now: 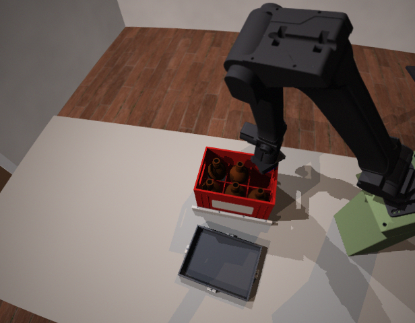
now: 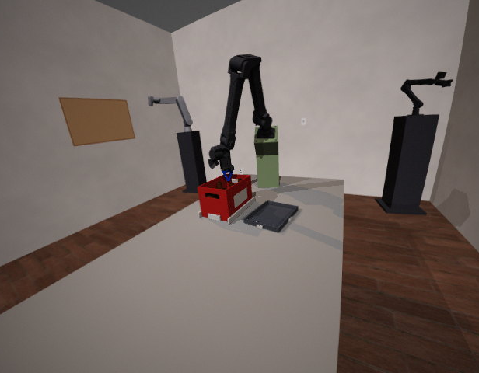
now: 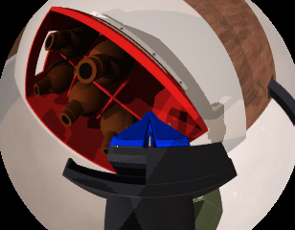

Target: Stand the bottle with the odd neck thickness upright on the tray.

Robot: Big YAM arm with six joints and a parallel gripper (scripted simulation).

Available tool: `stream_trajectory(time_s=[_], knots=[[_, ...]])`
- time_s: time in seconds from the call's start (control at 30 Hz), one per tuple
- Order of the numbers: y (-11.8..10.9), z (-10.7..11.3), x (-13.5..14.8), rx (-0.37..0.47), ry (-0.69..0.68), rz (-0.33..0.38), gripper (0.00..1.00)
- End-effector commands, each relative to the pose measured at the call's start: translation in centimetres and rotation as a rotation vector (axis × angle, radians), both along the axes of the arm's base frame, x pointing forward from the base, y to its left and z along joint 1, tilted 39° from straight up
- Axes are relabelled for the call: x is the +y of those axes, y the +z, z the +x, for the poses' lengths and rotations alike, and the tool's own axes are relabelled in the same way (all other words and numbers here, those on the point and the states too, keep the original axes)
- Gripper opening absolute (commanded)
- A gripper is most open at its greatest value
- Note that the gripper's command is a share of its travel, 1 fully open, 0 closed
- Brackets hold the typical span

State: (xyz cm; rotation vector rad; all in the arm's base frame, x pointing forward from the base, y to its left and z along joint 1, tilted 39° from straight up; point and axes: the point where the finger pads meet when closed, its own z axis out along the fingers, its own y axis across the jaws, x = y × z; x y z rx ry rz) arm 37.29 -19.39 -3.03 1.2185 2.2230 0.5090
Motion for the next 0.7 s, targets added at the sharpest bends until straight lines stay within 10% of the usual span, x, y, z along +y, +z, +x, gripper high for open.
stream_trajectory(time_s=[0.0, 0.67], knots=[[0.03, 0.52, -0.05, -0.005, -0.004, 0.001, 0.0], [0.03, 0.52, -0.05, -0.005, -0.004, 0.001, 0.0]])
